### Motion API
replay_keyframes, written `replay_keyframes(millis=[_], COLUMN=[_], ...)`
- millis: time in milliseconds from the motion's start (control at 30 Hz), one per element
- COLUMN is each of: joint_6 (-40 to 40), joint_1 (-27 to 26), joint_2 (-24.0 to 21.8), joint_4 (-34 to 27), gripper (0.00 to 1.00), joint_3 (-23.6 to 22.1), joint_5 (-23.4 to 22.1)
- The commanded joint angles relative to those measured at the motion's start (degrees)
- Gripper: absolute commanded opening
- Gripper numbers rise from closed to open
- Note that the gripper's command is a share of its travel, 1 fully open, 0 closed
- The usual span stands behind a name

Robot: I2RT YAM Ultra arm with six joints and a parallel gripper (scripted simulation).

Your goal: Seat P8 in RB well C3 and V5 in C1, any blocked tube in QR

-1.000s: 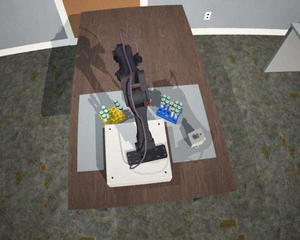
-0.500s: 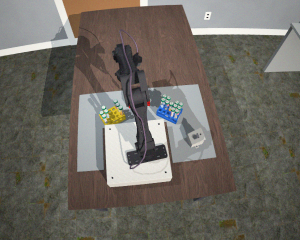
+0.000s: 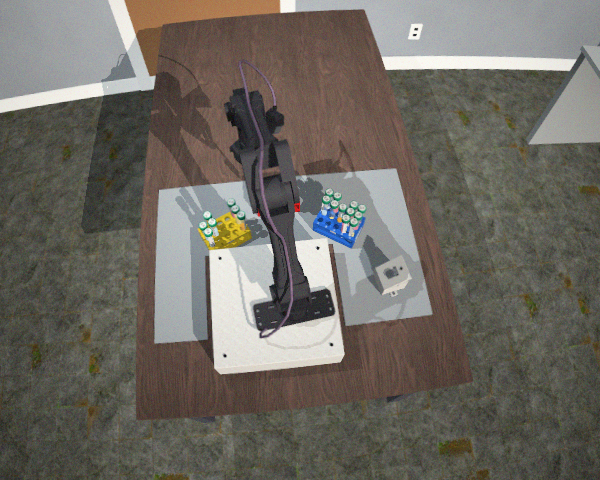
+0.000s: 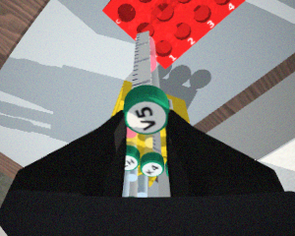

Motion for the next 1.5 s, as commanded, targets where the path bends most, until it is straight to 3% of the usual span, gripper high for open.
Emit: replay_keyframes(millis=[0,800,933,1333,1433,1467], joint_6=[0.35,0.36,0.35,0.38,0.39,0.39], joint_1=[0.61,0.40,0.39,0.47,0.48,0.50], joint_2=[-0.58,-0.50,-0.27,-0.02,-0.08,-0.01], joint_4=[1.03,2.68,2.80,3.70,3.80,3.92], gripper=[0.00,0.00,0.00,0.00,0.00,0.00], joint_3=[-0.36,-2.68,-0.82,-3.65,-3.52,-1.43], joint_5=[0.43,0.44,0.43,0.44,0.44,0.42])
